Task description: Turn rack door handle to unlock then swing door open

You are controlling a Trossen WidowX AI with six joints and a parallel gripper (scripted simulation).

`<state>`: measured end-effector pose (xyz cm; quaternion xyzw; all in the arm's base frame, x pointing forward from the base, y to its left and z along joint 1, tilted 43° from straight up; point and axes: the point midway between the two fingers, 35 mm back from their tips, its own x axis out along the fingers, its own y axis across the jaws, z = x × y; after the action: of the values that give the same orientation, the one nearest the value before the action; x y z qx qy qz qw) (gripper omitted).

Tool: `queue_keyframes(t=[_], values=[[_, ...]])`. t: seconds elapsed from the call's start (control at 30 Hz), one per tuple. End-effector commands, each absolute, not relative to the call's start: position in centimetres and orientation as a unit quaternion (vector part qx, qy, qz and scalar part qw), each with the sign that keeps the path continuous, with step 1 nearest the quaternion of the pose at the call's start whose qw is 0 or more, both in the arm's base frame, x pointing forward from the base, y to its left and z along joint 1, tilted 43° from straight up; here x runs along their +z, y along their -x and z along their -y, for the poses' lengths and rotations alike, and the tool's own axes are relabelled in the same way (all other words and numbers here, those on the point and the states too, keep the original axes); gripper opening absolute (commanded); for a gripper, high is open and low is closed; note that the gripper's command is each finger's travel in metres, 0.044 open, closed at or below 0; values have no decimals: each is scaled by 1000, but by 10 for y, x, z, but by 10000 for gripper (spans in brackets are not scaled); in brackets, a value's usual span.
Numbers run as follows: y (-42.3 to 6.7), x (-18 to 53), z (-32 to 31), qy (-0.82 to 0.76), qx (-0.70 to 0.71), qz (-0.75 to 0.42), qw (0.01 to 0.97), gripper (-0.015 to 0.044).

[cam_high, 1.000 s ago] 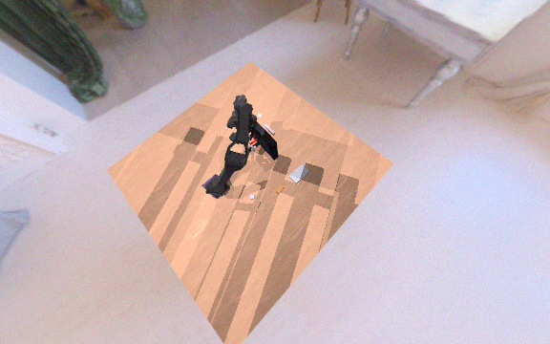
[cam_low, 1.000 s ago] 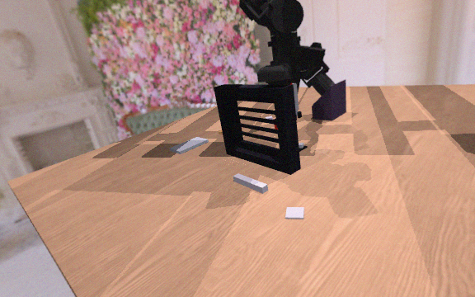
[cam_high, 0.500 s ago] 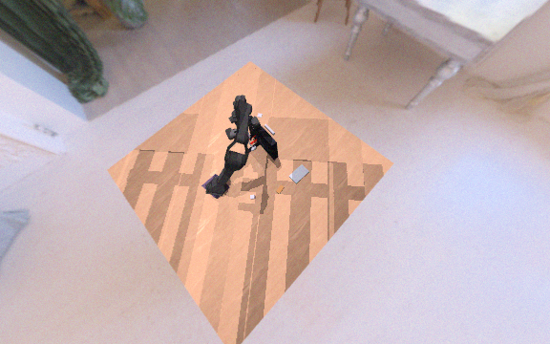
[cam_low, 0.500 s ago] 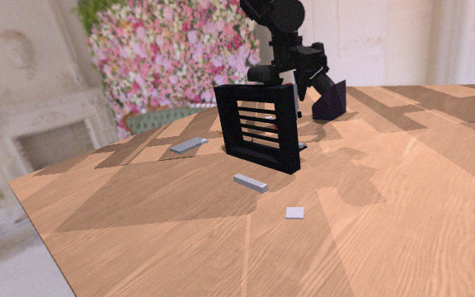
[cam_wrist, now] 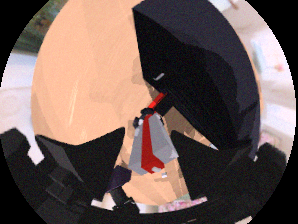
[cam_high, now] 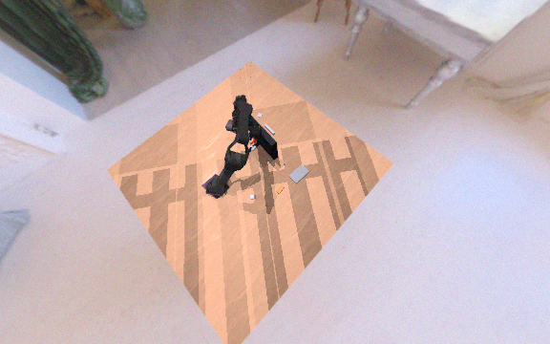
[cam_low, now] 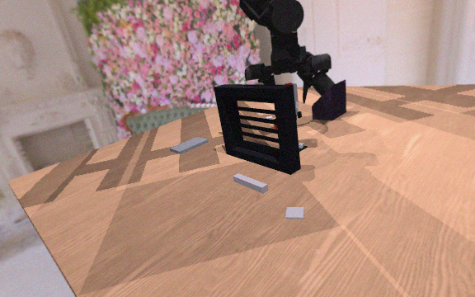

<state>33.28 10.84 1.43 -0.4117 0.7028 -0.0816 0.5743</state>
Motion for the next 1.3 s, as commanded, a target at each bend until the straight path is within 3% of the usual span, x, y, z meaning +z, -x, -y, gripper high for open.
queue_keyframes(t=[0.0, 0.63, 1.27], values=[[-333, 15, -108, 350, -156, -689, 616, 289], [-334, 15, -109, 32, -451, -543, 708, 289], [-333, 15, -108, -292, -648, -280, 645, 289]])
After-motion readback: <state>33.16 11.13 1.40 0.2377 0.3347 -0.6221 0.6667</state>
